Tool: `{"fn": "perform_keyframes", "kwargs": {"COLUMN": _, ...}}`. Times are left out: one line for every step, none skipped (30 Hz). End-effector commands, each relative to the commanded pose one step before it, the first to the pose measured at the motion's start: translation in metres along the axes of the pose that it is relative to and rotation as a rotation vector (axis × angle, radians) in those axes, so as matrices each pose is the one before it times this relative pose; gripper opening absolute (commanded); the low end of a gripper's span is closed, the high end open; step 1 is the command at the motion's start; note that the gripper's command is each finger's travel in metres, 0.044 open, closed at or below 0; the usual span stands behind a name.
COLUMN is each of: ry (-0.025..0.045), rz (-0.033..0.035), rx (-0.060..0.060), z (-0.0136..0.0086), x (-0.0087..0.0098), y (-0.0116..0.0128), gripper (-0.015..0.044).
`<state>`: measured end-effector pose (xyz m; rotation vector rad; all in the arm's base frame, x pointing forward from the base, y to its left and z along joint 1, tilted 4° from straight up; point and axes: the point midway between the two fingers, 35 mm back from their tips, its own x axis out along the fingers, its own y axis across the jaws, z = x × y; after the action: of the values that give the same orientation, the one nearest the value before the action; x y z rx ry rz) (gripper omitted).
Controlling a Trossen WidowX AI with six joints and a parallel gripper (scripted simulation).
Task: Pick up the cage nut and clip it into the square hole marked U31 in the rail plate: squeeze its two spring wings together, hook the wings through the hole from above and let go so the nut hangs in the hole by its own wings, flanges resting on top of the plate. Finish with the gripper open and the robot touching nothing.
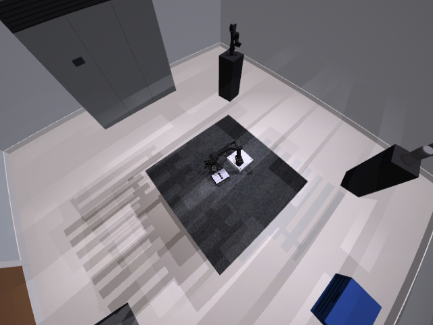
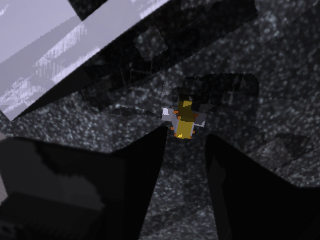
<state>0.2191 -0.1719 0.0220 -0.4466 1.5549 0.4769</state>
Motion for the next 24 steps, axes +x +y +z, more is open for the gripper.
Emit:
{"fn": "perform_keyframes", "kwargs": {"ry": 0.00578, "rz": -0.00025, "rx": 0.0036, "z": -0.00108, "x": 0.00529, "y": 0.00035, "gripper": 0.0120}}
{"fn": "perform_keyframes", "kwargs": {"ry": 0.00000, "rz": 0.00000, "rx": 0.0000, "z": 0.00001, "x": 0.00118, "y": -0.00003, "gripper": 0.0120}}
{"fn": "perform_keyframes", "kwargs": {"ry": 0.00000, "rz": 0.00000, "rx": 0.0000, "z": 0.00001, "x": 0.00139, "y": -0.00003, "gripper": 0.0120}}
{"fn": "perform_keyframes", "kwargs": {"ry": 0.00001, "rz": 0.00001, "rx": 0.0000, "z": 0.00001, "x": 0.00155, "y": -0.00002, "gripper": 0.0120}}
{"fn": "perform_keyframes", "kwargs": {"ry": 0.00001, "rz": 0.00001, "rx": 0.0000, "z": 0.00000, "x": 0.00161, "y": -0.00001, "gripper": 0.0120}}
{"fn": "perform_keyframes", "kwargs": {"ry": 0.00001, "rz": 0.00001, "rx": 0.0000, "z": 0.00000, "x": 0.00162, "y": 0.00000, "gripper": 0.0120}}
{"fn": "perform_keyframes", "kwargs": {"ry": 0.00001, "rz": 0.00001, "rx": 0.0000, "z": 0.00000, "x": 0.00162, "y": 0.00001, "gripper": 0.0120}}
{"fn": "perform_keyframes", "kwargs": {"ry": 0.00001, "rz": 0.00001, "rx": 0.0000, "z": -0.00001, "x": 0.00162, "y": 0.00002, "gripper": 0.0120}}
{"fn": "perform_keyframes", "kwargs": {"ry": 0.00001, "rz": 0.00001, "rx": 0.0000, "z": -0.00001, "x": 0.00161, "y": 0.00003, "gripper": 0.0120}}
{"fn": "perform_keyframes", "kwargs": {"ry": 0.00001, "rz": 0.00001, "rx": 0.0000, "z": -0.00001, "x": 0.00161, "y": 0.00004, "gripper": 0.0120}}
{"fn": "perform_keyframes", "kwargs": {"ry": 0.00001, "rz": 0.00001, "rx": 0.0000, "z": -0.00002, "x": 0.00161, "y": 0.00005, "gripper": 0.0120}}
{"fn": "perform_keyframes", "kwargs": {"ry": 0.00001, "rz": 0.00001, "rx": 0.0000, "z": -0.00002, "x": 0.00161, "y": 0.00006, "gripper": 0.0120}}
{"fn": "perform_keyframes", "kwargs": {"ry": 0.00001, "rz": 0.00001, "rx": 0.0000, "z": -0.00002, "x": 0.00128, "y": 0.00005, "gripper": 0.0120}}
{"fn": "perform_keyframes", "kwargs": {"ry": 0.00000, "rz": 0.00001, "rx": 0.0000, "z": -0.00001, "x": 0.00078, "y": 0.00004, "gripper": 0.0120}}
{"fn": "perform_keyframes", "kwargs": {"ry": 0.00000, "rz": 0.00000, "rx": 0.0000, "z": 0.00000, "x": 0.00026, "y": 0.00001, "gripper": 0.0120}}
{"fn": "perform_keyframes", "kwargs": {"ry": 0.00000, "rz": 0.00000, "rx": 0.0000, "z": 0.00000, "x": 0.00000, "y": 0.00000, "gripper": 0.0120}}
{"fn": "perform_keyframes", "kwargs": {"ry": 0.00000, "rz": 0.00000, "rx": 0.0000, "z": 0.00000, "x": 0.00000, "y": 0.00000, "gripper": 0.0120}}
{"fn": "perform_keyframes", "kwargs": {"ry": 0.00000, "rz": 0.00000, "rx": 0.0000, "z": 0.00000, "x": 0.00000, "y": 0.00000, "gripper": 0.0120}}
{"fn": "perform_keyframes", "kwargs": {"ry": 0.00000, "rz": 0.00000, "rx": 0.0000, "z": 0.00000, "x": 0.00000, "y": 0.00000, "gripper": 0.0120}}
{"fn": "perform_keyframes", "kwargs": {"ry": 0.00000, "rz": 0.00000, "rx": 0.0000, "z": 0.00000, "x": 0.00000, "y": 0.00000, "gripper": 0.0120}}
{"fn": "perform_keyframes", "kwargs": {"ry": 0.00000, "rz": 0.00000, "rx": 0.0000, "z": 0.00000, "x": 0.00000, "y": 0.00000, "gripper": 0.0120}}
{"fn": "perform_keyframes", "kwargs": {"ry": 0.00000, "rz": 0.00000, "rx": 0.0000, "z": 0.00000, "x": 0.00000, "y": 0.00000, "gripper": 0.0120}}
{"fn": "perform_keyframes", "kwargs": {"ry": 0.00000, "rz": 0.00000, "rx": 0.0000, "z": 0.00000, "x": 0.00017, "y": 0.00000, "gripper": 0.0120}}
{"fn": "perform_keyframes", "kwargs": {"ry": 0.00000, "rz": 0.00000, "rx": 0.0000, "z": 0.00000, "x": 0.00028, "y": 0.00000, "gripper": 0.0120}}
